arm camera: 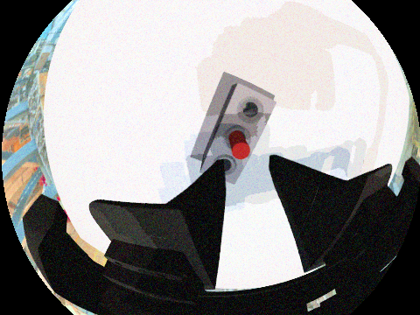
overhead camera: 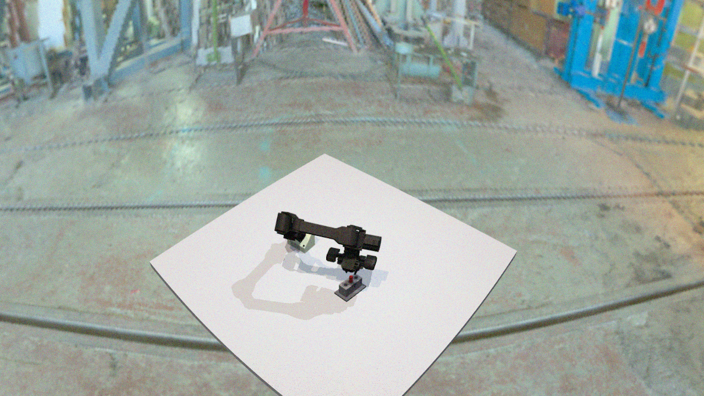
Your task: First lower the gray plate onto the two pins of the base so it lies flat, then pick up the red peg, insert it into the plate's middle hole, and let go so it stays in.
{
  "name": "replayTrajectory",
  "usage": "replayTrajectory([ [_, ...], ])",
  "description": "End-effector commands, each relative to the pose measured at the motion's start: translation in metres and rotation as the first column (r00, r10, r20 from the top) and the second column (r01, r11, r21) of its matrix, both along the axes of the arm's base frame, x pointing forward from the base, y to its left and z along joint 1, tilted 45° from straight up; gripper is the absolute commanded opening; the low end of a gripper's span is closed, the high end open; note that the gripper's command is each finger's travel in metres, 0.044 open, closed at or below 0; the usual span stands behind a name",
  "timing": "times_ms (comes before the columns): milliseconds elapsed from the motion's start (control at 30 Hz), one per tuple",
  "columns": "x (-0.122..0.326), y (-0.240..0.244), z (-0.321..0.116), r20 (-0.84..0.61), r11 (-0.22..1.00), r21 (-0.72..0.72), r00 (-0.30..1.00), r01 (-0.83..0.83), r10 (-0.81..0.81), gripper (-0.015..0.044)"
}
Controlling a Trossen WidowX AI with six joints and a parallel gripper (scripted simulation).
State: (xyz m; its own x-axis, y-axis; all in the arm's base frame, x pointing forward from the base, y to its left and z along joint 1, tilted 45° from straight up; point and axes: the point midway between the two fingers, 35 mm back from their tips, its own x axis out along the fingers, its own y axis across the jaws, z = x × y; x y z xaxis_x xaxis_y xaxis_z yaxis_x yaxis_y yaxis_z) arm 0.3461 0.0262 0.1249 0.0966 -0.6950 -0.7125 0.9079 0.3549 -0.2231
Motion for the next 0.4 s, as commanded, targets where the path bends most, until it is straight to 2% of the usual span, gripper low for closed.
replayTrajectory([
  [0, -0.0002, 0.0022, 0.0023, 0.005, 1.000, 0.000, 1.000, 0.003, -0.003, 0.0150],
  [367, -0.0024, 0.0074, 0.0079, 0.005, 1.000, 0.001, 1.000, 0.003, -0.003, 0.0150],
])
